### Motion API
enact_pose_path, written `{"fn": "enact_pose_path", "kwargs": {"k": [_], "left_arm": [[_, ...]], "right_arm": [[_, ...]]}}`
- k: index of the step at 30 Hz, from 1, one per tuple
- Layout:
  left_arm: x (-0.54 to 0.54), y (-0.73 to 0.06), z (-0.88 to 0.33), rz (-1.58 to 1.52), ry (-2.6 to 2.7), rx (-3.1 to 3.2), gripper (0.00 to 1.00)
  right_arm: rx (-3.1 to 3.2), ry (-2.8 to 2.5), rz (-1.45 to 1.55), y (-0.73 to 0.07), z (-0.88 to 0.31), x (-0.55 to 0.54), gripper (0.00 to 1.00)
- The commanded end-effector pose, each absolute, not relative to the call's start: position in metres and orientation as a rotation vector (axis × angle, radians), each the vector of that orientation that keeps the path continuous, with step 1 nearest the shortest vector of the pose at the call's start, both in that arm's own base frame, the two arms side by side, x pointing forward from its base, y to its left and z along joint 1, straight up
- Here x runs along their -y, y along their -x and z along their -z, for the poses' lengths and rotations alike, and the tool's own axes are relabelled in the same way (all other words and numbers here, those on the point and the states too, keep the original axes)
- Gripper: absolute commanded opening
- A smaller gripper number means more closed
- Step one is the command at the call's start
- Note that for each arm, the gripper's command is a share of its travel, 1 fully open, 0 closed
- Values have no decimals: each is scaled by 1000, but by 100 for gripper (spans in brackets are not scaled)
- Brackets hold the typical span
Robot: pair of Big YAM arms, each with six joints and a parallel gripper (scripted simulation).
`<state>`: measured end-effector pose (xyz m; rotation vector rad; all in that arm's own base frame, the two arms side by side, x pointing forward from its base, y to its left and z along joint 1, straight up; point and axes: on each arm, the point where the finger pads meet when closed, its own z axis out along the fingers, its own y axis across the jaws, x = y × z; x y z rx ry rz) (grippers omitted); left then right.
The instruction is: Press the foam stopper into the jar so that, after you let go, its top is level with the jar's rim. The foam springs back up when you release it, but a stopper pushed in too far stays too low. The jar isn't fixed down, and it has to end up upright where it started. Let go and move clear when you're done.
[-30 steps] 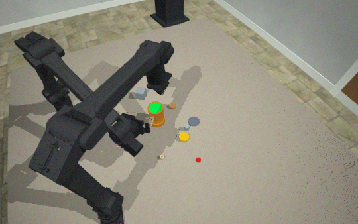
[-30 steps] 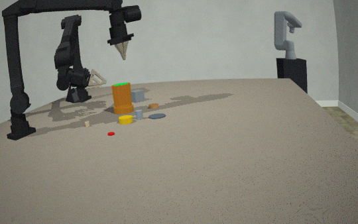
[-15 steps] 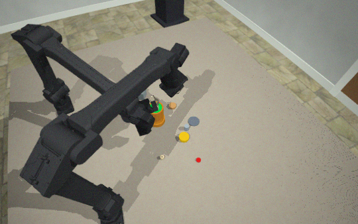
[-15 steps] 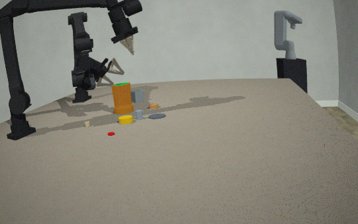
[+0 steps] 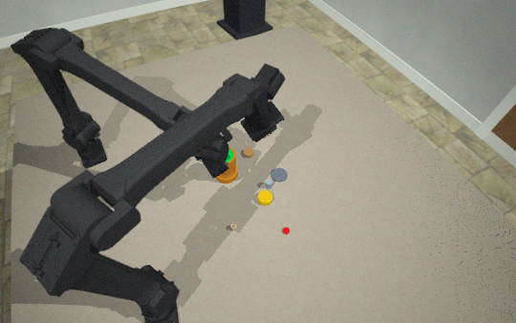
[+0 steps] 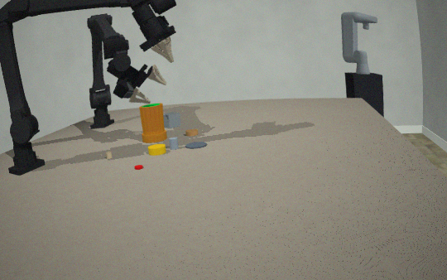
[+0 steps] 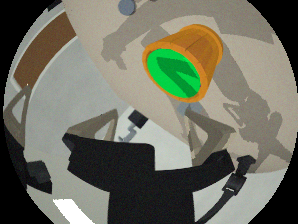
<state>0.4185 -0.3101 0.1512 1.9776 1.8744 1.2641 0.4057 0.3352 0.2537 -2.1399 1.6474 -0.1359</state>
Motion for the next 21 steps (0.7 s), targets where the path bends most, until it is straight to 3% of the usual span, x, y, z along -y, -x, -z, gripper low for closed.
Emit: {"fn": "enact_pose_path", "kwargs": {"k": [1, 21], "left_arm": [[300, -433, -170, -1210, -1829, -1946, 98], [243, -493, -219, -828, -1201, -2175, 98]], "right_arm": [[-1692, 2026, 154, -419, -271, -324, 0], [-1883, 1443, 148, -479, -320, -264, 0]]}}
